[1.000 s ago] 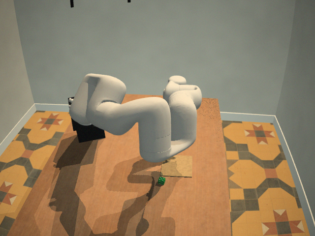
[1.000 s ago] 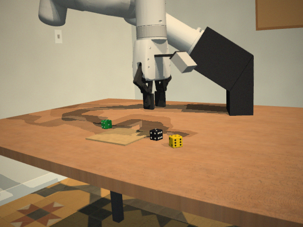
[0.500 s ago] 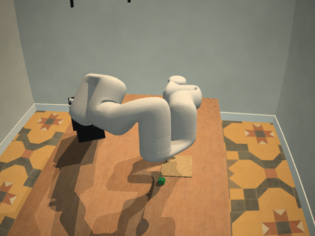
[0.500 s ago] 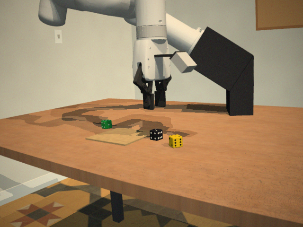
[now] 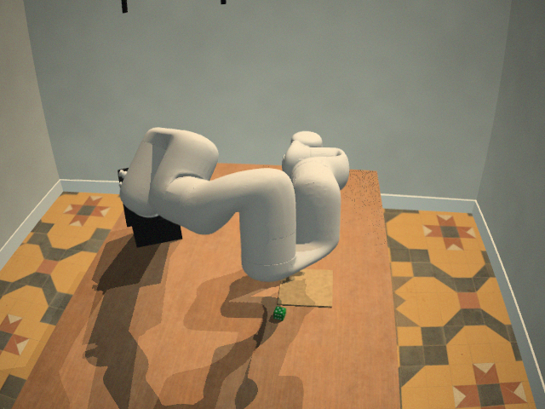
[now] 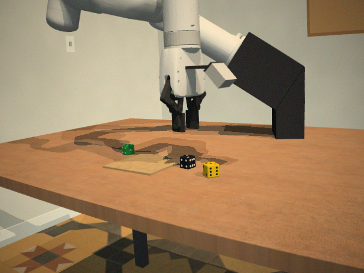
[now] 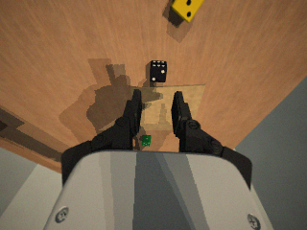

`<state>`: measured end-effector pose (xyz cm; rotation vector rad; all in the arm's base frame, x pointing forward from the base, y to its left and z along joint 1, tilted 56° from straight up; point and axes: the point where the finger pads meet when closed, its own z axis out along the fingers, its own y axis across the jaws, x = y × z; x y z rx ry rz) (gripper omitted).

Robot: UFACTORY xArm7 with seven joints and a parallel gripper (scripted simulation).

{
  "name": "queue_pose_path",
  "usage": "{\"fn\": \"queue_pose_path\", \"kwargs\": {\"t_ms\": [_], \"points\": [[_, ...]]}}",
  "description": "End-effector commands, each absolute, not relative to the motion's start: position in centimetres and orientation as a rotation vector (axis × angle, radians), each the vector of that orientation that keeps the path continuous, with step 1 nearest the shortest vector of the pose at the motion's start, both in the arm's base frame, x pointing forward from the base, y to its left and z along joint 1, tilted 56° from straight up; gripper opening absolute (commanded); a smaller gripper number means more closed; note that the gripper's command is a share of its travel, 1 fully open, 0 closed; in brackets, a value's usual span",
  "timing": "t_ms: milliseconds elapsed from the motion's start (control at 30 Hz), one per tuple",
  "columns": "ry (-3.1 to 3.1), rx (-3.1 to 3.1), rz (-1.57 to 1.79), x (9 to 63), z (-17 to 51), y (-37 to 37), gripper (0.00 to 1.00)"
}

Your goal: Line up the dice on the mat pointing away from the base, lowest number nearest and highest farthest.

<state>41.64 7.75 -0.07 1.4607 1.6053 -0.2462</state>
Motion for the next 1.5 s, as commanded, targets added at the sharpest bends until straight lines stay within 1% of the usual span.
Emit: {"fn": "queue_pose_path", "kwargs": {"t_ms": [0, 1467], "points": [[1.608, 1.459, -0.242, 41.7, -0.1, 7.9, 0.42], [1.608, 1.459, -0.242, 44.0, -2.7, 4.7, 0.42]]}}
